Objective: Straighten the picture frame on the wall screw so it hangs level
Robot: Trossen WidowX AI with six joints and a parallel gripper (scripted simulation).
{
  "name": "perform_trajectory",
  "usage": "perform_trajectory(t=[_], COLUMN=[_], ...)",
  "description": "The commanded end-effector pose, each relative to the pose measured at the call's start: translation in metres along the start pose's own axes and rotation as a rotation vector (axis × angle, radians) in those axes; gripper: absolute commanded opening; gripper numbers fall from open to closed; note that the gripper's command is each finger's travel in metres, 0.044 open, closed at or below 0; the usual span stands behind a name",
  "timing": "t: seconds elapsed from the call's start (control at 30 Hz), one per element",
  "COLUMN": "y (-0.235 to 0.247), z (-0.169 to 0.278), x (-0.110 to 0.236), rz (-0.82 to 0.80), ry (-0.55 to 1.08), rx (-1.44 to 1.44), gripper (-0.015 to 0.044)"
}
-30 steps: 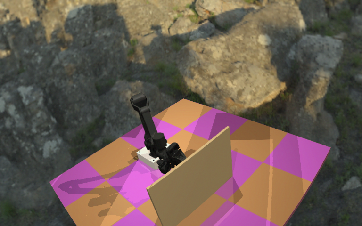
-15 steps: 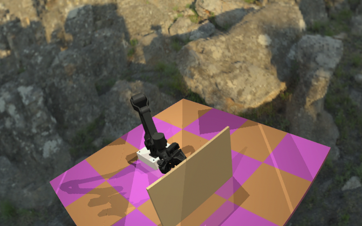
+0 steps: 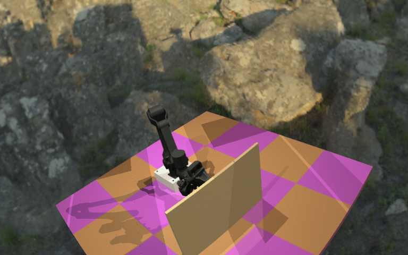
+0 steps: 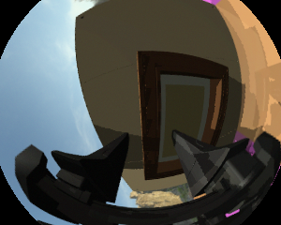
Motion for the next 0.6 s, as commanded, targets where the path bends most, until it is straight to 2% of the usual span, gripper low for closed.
perform_trajectory(t=[0.0,0.13,0.33,0.57], y=[0.0012,0.0012,0.0012,0.0012], z=[-0.0009,-0.0009,-0.0009,-0.0009], x=[-0.0009,-0.0009,-0.0009,-0.0009], rz=[-0.002,-0.002,-0.002,-0.002], ry=[-0.003,-0.003,-0.003,-0.003], rx=[-0.006,-0.006,-0.006,-0.006], gripper=[0.0260,0.0260,0.0103,0.0056])
Point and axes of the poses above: the point midway between the two fingers, 35 mm back from their tips, its own x axis back along the fingers, its own y axis across the jaws, z = x × y, the point moved 2 cm from there along x, back along the fingers, and after that the axes turned 6 degrees about x, right-handed, at the moved point
